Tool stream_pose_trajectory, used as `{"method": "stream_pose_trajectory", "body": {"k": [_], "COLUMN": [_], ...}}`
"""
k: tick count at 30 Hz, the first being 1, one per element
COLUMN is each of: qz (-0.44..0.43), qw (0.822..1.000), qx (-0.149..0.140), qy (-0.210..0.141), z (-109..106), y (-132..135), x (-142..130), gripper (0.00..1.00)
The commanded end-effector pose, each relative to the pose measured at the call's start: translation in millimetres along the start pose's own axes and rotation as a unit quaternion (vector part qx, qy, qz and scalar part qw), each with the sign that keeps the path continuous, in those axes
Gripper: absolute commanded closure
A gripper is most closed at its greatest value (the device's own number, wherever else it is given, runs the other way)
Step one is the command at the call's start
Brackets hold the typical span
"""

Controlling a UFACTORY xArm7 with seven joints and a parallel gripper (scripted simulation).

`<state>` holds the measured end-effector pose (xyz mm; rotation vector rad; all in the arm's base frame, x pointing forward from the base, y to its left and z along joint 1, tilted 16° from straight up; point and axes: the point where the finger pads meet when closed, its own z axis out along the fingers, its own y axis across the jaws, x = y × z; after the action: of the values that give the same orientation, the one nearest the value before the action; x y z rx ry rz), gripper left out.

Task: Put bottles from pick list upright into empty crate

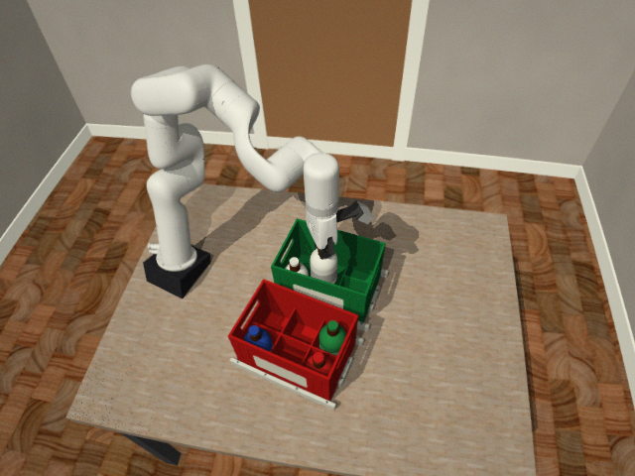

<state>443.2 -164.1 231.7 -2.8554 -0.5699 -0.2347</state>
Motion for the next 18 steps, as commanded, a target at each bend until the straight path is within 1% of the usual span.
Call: {"method": "stream_pose_trajectory", "body": {"k": [1, 18], "qz": [0.000, 0.000], "qw": [1.000, 1.000], "qx": [-0.002, -0.002], "qy": [0.002, 0.002], "z": [2.4, 17.4], "y": [1.0, 1.1], "x": [0.7, 0.7], "gripper": [1.00, 1.00]}}
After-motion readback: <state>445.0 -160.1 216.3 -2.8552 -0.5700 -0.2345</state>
